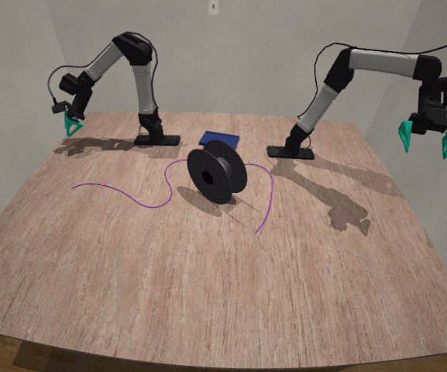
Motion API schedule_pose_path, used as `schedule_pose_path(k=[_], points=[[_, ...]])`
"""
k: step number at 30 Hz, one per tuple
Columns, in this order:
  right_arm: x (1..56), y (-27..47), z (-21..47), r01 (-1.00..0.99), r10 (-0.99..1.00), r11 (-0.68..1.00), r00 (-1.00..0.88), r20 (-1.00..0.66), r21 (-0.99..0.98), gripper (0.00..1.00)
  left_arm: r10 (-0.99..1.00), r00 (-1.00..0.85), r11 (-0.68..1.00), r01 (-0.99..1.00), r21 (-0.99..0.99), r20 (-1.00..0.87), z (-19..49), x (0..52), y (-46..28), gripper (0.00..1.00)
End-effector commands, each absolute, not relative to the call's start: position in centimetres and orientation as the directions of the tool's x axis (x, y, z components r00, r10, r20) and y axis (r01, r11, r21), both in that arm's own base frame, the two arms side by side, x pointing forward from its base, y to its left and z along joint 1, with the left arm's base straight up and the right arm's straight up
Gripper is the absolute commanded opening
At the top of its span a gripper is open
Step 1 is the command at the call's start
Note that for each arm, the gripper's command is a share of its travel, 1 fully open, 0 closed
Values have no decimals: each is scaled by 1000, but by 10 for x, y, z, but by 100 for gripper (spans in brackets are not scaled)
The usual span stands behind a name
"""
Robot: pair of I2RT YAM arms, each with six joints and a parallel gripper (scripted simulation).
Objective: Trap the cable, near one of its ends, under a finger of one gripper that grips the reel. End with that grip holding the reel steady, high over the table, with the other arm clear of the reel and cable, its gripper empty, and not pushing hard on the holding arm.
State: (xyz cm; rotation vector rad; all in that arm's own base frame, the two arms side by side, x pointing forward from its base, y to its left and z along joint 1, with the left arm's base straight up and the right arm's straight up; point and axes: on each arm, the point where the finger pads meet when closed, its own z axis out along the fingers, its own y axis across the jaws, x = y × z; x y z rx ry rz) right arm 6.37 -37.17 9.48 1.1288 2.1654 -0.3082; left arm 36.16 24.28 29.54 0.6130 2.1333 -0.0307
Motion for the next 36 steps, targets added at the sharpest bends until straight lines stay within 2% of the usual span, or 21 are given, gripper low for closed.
schedule_pose_path(k=[1, 7, 18, 28, 36], points=[[64, -375, 100, 796, 626, 600, -404, -667, 81, 100, 429, -469, 875, 430, 225, -772, 303, 362, 243, 100], [83, -372, 108, 779, 594, 624, -428, -681, 55, 100, 441, -472, 874, 419, 246, -764, 305, 361, 236, 100], [177, -339, 134, 636, 439, 772, -533, -723, -1, 100, 421, -512, 889, 398, 227, -749, 286, 354, 200, 100], [318, -202, 184, 261, 96, 963, -581, -808, -74, 100, 346, -608, 920, 368, 132, -715, 237, 332, 99, 100], [357, -97, 213, 27, -69, 995, -511, -857, -97, 100, 312, -647, 930, 357, 86, -696, 211, 321, 42, 100]])
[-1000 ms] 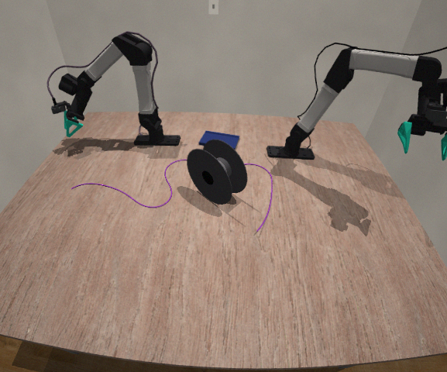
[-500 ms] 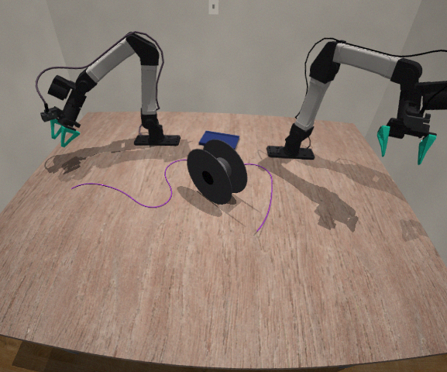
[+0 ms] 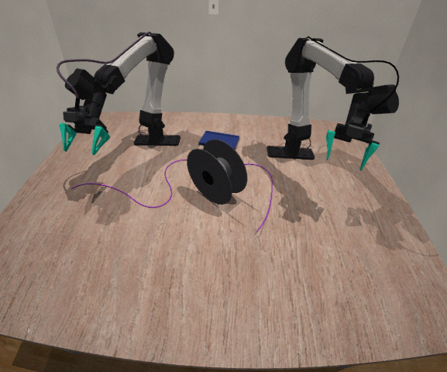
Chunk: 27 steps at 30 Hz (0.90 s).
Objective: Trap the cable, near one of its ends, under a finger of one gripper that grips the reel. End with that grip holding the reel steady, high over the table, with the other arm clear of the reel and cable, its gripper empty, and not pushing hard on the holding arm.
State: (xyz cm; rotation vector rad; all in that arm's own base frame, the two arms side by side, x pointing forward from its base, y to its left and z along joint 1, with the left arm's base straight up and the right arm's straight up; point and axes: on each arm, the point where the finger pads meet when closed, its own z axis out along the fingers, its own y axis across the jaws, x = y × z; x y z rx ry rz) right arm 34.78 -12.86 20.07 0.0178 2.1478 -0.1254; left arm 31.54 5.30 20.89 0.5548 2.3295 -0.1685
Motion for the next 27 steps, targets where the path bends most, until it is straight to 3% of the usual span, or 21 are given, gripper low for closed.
schedule_pose_path(k=[1, 12, 15, 27], points=[[360, -77, 218, -16, -94, 995, -492, -865, -100, 100, 308, -652, 931, 357, 78, -693, 206, 319, 32, 100], [322, 127, 274, -469, -231, 878, -234, -944, -99, 100, 289, -726, 928, 373, -5, -624, 156, 298, -60, 100], [313, 142, 278, -505, -230, 858, -210, -950, -96, 100, 287, -745, 929, 369, -14, -602, 148, 296, -66, 100], [210, 245, 293, -800, -228, 595, -81, -970, -73, 100, 262, -938, 961, 274, -21, -225, 73, 279, -112, 100]])
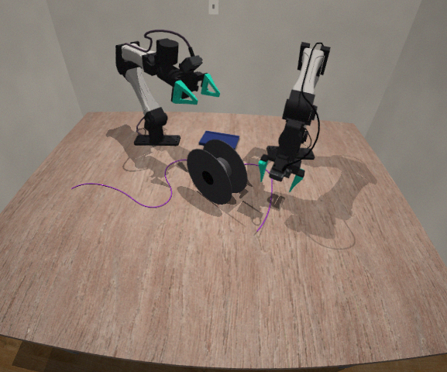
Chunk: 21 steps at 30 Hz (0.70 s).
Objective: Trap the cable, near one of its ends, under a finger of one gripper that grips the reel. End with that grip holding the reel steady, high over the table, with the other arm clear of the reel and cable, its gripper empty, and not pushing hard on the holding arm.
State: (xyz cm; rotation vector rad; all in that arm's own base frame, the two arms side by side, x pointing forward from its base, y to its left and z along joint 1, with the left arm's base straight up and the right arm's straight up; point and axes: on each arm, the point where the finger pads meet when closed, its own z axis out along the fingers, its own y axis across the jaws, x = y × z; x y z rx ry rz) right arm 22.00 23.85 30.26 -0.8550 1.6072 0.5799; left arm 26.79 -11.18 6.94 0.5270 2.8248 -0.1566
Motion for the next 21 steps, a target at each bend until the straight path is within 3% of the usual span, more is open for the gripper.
schedule_pose_path(k=[1, 2, 4, 8, 9, 21], points=[[204, 248, 288, -814, -242, 576, -86, -966, -71, 100, 260, -946, 963, 268, -18, -196, 68, 279, -114, 89], [198, 252, 283, -830, -254, 554, -89, -963, -70, 100, 255, -954, 966, 260, -13, -159, 61, 279, -115, 77], [198, 252, 283, -830, -254, 554, -89, -963, -70, 100, 255, -954, 966, 260, -13, -159, 61, 279, -115, 77], [189, 256, 268, -847, -286, 527, -104, -952, -66, 100, 236, -969, 972, 237, 0, -70, 45, 281, -117, 32], [189, 256, 265, -845, -291, 530, -107, -951, -67, 100, 233, -971, 972, 233, 2, -57, 42, 282, -118, 26], [191, 256, 251, -841, -292, 538, -122, -949, -58, 100, 231, -973, 973, 231, 10, -10, 18, 285, -120, 26]])
